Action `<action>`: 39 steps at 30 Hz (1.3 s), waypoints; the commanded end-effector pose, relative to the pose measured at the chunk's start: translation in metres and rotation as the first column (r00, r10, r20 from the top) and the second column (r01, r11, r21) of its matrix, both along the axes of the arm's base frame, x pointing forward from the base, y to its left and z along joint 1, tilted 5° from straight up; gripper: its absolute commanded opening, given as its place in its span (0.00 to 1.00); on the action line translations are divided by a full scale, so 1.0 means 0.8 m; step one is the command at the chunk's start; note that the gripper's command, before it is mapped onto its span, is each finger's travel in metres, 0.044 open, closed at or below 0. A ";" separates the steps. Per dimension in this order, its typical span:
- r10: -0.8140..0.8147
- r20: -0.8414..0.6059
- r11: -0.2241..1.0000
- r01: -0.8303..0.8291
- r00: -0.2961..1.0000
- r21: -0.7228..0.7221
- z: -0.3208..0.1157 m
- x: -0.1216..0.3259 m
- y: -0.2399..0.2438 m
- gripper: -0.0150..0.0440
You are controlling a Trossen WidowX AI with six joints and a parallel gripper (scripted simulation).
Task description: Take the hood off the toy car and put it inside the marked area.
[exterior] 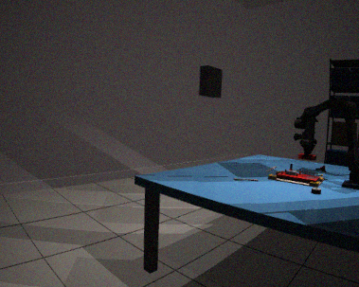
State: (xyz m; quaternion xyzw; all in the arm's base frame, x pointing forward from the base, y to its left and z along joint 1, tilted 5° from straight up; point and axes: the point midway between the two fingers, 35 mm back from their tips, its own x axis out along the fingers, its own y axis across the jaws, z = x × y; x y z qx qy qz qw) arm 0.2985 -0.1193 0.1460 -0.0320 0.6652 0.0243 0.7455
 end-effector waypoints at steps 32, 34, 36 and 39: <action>0.006 0.000 1.000 -0.006 1.000 0.002 -0.029 0.005 0.000 0.25; 0.006 0.000 1.000 -0.006 1.000 0.002 -0.031 0.005 0.000 0.25; 0.006 0.000 1.000 -0.006 1.000 0.002 -0.032 0.005 0.000 0.25; 0.006 0.000 1.000 -0.006 1.000 0.002 -0.035 0.005 0.000 0.25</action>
